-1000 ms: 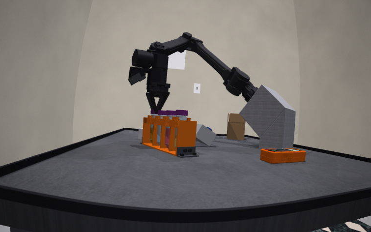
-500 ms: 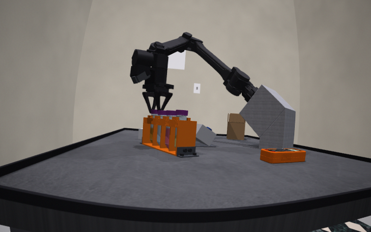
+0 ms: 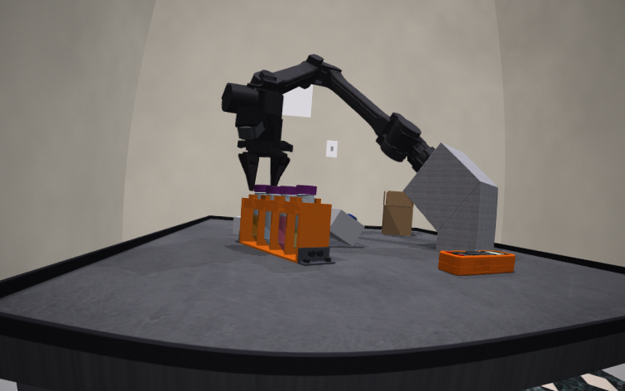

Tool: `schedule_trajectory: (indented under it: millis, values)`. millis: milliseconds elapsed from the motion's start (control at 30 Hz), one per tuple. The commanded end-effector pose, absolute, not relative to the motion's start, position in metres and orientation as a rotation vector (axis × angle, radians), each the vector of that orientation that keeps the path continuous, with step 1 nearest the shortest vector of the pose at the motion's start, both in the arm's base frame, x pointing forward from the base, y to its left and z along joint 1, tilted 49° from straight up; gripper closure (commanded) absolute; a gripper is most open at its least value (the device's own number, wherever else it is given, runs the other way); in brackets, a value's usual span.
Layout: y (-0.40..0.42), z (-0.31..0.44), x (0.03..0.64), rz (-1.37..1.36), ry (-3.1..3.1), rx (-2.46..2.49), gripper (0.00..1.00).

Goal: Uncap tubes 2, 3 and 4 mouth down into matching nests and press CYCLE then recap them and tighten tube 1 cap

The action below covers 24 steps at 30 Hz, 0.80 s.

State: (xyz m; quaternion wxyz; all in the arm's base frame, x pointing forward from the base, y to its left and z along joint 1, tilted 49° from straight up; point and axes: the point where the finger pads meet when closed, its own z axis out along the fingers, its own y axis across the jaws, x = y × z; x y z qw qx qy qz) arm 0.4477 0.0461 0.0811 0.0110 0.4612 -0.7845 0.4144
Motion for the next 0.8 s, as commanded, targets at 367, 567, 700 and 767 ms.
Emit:
schedule_trajectory:
  millis: [367, 567, 700, 767]
  values:
    - [0.0545, 0.0848, 0.4546, 1.157, -1.791, 1.97, 0.51]
    - [0.0542, 0.0843, 0.4543, 1.077, -1.502, 2.113, 0.51]
    - [0.0542, 0.0841, 0.454, 1.033, -1.355, 2.173, 0.51]
    - [0.054, 0.084, 0.4538, 1.018, -1.306, 2.191, 0.51]
